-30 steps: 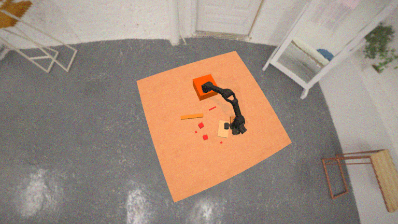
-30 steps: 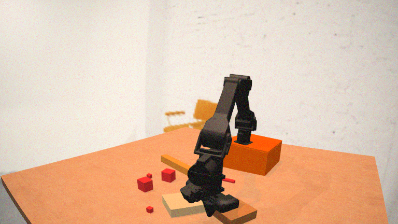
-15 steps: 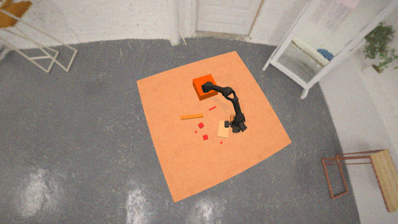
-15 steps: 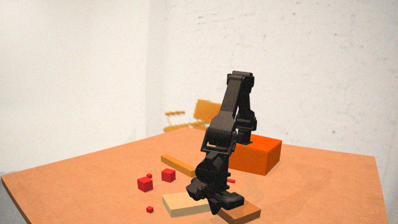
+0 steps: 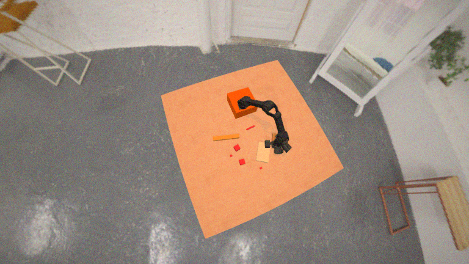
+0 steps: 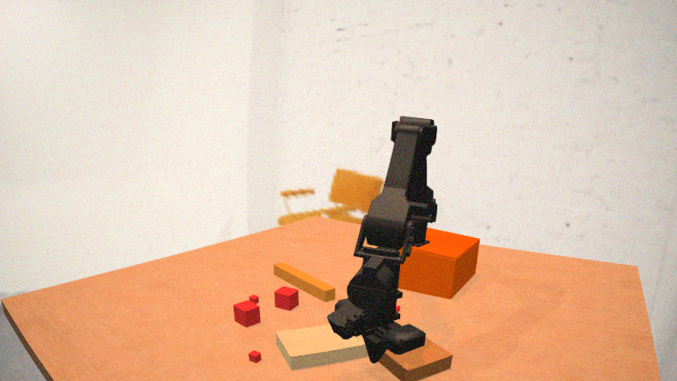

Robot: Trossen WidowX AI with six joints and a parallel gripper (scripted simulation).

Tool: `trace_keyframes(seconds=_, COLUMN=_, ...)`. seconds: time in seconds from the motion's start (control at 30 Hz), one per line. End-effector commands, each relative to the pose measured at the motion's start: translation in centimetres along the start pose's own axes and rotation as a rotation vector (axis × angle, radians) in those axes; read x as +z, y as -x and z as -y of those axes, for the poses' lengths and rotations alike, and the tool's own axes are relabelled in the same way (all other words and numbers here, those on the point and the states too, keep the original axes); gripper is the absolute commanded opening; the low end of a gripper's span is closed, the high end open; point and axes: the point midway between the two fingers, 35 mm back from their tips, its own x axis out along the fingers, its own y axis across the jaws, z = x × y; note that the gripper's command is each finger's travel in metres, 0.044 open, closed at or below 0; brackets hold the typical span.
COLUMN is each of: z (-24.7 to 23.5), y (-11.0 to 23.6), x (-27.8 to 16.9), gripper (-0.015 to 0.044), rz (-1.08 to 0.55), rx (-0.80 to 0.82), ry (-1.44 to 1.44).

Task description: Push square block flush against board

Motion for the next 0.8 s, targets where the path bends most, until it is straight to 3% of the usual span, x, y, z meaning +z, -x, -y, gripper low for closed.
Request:
trace_keyframes(seconds=0.0, z=-0.1, y=-0.1, x=-1.0, gripper=0.0, rz=-0.009, rx=-0.001, ry=0.001)
trace_keyframes(seconds=0.77, z=-0.3, y=-0.1, x=1.9, gripper=0.0, rz=-0.007, rx=0.0, ry=0.001)
